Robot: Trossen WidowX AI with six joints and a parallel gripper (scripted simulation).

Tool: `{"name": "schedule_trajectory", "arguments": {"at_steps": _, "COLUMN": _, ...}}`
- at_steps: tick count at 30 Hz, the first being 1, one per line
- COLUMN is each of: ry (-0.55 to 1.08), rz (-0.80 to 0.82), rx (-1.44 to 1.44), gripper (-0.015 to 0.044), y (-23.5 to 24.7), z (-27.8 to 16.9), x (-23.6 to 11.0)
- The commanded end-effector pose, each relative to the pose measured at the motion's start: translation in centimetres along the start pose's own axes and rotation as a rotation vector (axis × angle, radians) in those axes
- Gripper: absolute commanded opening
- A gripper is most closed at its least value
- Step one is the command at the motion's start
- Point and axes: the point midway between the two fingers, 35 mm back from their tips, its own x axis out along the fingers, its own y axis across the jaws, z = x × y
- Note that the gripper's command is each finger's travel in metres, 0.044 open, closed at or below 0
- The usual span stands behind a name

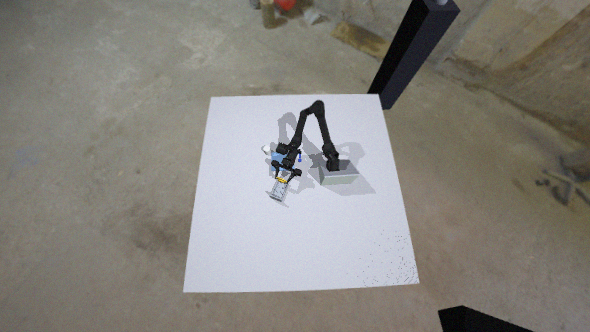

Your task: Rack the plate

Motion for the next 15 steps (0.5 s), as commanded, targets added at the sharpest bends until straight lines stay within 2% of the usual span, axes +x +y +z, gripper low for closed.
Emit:
{"name": "schedule_trajectory", "arguments": {"at_steps": 1, "ry": -0.015, "rz": -0.009, "rx": -0.028, "gripper": 0.0000, "y": 0.0, "z": 0.2, "x": -0.1}}
{"name": "schedule_trajectory", "arguments": {"at_steps": 15, "ry": -0.010, "rz": -0.007, "rx": -0.021, "gripper": 0.0000, "y": 0.0, "z": -1.7, "x": 1.0}}
